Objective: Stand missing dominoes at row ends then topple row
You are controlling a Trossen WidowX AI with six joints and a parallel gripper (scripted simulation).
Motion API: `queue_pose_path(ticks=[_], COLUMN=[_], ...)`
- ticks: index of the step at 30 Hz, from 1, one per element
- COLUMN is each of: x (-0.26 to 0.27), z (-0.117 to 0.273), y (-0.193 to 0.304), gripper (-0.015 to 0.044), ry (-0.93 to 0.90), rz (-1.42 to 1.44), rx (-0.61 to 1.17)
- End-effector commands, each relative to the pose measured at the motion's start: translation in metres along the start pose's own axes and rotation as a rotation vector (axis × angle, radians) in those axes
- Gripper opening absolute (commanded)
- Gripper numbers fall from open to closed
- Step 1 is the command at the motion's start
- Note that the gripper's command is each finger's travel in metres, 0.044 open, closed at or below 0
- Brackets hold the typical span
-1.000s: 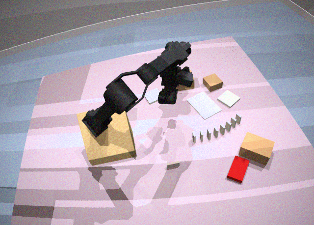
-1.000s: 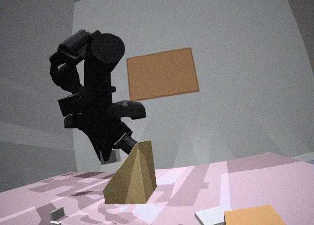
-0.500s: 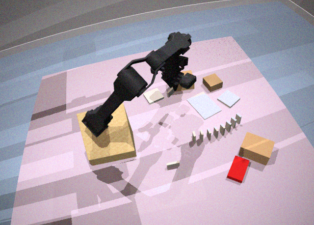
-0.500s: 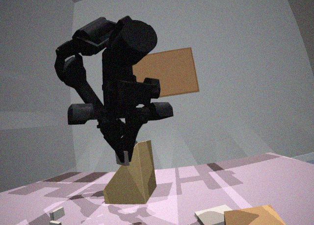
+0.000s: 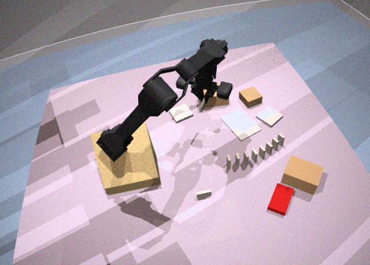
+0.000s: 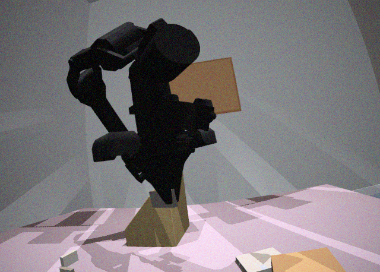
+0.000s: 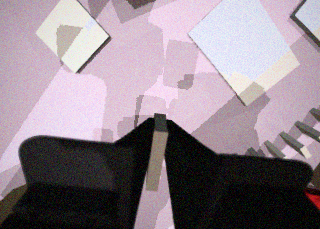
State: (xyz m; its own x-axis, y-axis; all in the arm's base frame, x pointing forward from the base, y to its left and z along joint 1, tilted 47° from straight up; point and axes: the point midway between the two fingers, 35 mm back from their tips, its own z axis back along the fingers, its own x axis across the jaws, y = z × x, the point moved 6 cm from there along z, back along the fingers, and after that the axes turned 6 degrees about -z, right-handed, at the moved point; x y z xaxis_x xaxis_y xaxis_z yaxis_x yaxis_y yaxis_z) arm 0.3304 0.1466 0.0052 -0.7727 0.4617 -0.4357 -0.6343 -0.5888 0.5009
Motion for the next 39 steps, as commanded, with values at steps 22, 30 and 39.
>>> queue_pose_path(ticks=[22,30,39], x=[-0.004,-0.007,-0.011], z=[-0.065,-0.077,-0.086], y=[0.014,0.021,0.032], gripper=[0.0023,0.0023,0.0023], ry=[-0.383,-0.439,-0.452], rz=[-0.032,-0.034,-0.029], rx=[-0.407,-0.589,-0.807])
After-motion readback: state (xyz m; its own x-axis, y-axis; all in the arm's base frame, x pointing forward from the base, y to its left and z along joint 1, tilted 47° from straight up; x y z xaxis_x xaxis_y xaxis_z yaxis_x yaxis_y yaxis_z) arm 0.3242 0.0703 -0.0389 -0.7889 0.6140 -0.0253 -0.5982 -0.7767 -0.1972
